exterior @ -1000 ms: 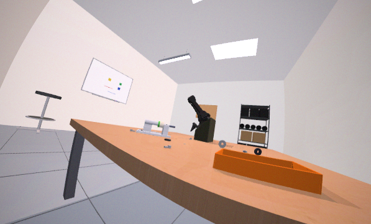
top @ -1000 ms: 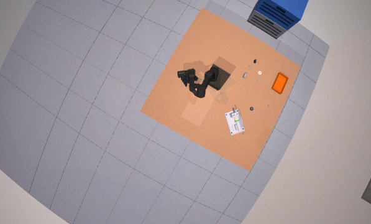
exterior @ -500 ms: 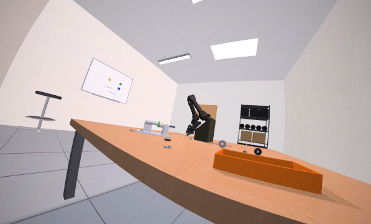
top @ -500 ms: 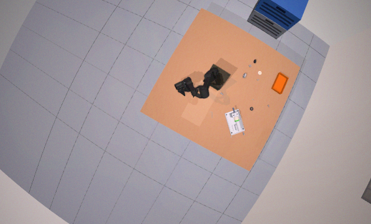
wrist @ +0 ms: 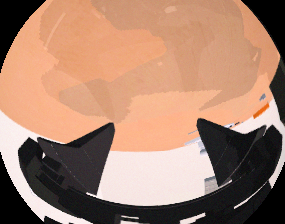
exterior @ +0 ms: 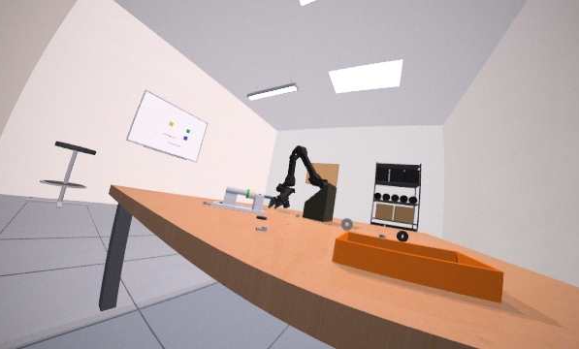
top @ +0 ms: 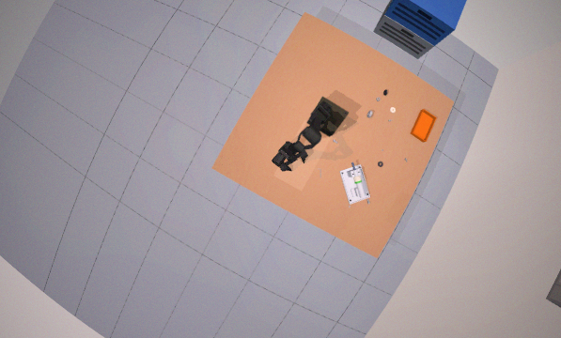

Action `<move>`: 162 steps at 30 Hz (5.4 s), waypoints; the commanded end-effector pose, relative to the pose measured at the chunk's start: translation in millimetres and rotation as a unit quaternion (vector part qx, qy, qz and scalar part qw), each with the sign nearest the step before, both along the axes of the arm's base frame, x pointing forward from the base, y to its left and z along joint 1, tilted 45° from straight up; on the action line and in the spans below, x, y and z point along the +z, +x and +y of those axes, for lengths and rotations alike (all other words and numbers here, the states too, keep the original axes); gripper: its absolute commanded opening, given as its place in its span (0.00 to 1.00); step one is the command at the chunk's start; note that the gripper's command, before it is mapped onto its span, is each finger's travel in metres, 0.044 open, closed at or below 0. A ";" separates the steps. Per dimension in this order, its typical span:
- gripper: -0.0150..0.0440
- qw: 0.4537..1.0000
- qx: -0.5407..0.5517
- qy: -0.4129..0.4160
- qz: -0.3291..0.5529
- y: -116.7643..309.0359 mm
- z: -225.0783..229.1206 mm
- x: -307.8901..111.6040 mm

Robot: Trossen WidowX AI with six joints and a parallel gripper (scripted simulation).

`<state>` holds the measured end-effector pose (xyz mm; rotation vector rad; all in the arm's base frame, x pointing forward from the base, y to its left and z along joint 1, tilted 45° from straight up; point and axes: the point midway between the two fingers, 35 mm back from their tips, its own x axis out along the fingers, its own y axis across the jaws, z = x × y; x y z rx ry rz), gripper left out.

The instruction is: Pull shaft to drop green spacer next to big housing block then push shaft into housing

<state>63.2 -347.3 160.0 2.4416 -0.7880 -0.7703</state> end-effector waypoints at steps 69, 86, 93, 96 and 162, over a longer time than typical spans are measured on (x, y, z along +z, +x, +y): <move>1.00 0.115 0.539 -0.390 0.738 297.6 223.7 -46.3; 1.00 0.115 0.539 -0.390 0.738 297.6 223.7 -46.3; 1.00 0.115 0.539 -0.390 0.738 298.3 219.9 -50.1; 1.00 0.115 0.539 -0.390 0.738 298.8 216.5 -53.6; 1.00 0.114 0.538 -0.390 0.739 301.6 183.5 -85.4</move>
